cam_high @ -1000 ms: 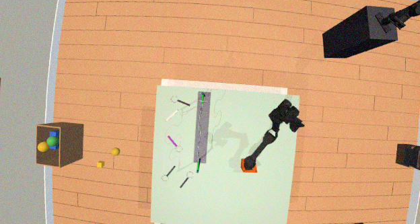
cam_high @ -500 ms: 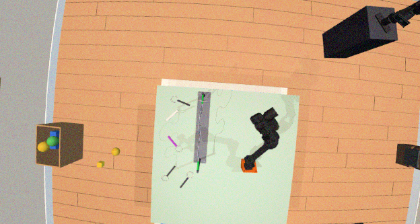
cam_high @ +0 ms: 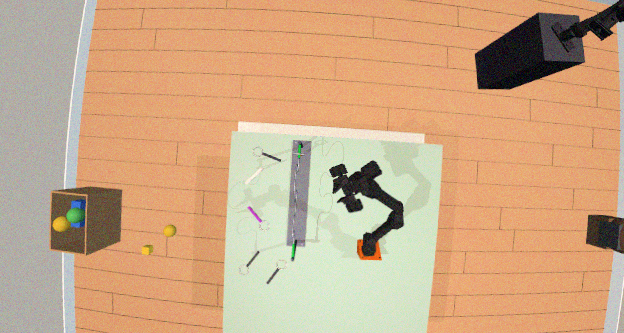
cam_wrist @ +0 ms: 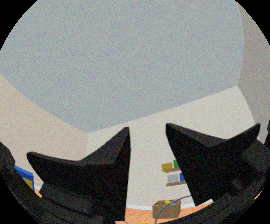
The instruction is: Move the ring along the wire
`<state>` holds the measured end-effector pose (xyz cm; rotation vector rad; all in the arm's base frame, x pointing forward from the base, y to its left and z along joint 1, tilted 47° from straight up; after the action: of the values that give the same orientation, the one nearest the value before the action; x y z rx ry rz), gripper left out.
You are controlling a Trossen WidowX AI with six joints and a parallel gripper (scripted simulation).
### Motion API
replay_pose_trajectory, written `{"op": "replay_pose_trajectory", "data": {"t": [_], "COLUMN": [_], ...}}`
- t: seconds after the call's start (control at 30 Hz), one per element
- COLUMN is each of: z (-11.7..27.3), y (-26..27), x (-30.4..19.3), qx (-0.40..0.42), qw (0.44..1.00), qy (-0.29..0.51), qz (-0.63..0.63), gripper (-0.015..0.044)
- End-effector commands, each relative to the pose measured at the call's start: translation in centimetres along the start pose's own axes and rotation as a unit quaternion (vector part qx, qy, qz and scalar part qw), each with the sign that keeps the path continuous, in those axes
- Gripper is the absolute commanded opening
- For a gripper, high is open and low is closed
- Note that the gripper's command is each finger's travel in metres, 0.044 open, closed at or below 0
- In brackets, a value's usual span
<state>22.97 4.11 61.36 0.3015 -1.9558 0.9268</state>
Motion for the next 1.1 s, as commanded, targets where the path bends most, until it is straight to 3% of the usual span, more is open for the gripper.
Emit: {"op": "replay_pose_trajectory", "data": {"t": [0.0,0.27,0.47,0.77,1.07], "z": [1.0,5.5,11.2,22.5,35.8], "y": [-3.5,-9.7,-13.7,-17.7,-18.2], "x": [-3.8,-9.7,-13.9,-18.7,-21.4], "qx": [-0.036,-0.106,-0.160,-0.238,-0.313], "qw": [0.998,0.986,0.968,0.930,0.882], "qy": [0.044,0.121,0.180,0.264,0.338], "qz": [0.017,0.050,0.071,0.092,0.103], "gripper": [0.0160,0.0160,0.0160,0.0160,0.0160]}}
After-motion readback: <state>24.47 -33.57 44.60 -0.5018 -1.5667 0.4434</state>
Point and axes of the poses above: the point midway between the two fingers, 35 mm back from their tips, its own z axis back along the fingers, its own y axis across the jaws, x = y × z, the point moved 3 cm from there along z, back along the fingers, and after that the axes turned 15 degrees about -z, right-handed, at the moved point
